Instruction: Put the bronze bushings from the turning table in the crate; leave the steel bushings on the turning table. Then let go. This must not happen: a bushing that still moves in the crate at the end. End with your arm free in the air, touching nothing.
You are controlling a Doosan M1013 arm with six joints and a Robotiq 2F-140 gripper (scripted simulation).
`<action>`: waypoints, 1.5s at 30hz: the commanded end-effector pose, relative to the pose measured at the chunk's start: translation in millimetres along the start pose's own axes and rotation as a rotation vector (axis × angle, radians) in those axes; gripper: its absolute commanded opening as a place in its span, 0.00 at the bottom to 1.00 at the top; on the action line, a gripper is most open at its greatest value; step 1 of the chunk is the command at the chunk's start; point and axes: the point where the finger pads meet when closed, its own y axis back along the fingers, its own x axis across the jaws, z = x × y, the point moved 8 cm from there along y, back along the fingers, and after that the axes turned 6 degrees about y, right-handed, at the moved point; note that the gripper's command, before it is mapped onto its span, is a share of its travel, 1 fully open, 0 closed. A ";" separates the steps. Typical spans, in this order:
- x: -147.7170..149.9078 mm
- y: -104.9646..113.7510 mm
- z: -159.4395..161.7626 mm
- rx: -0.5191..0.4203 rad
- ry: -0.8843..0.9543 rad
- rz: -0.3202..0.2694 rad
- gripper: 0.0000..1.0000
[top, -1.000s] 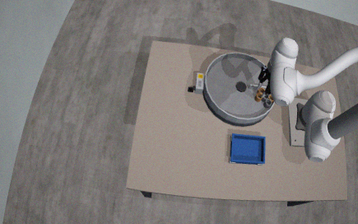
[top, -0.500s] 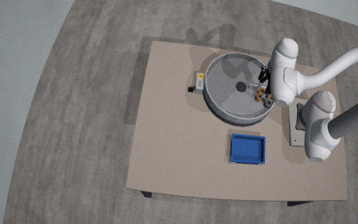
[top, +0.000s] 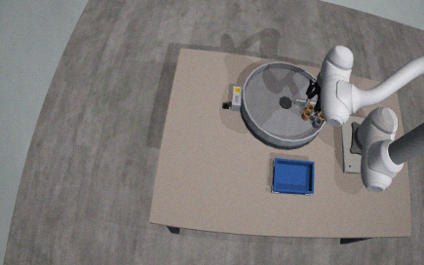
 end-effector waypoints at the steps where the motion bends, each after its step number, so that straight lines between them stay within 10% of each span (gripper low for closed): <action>1: -3.2 -4.6 1.3 -0.004 0.001 -0.004 0.28; 45: -3.9 -31.2 1.2 -0.004 0.001 -0.004 0.28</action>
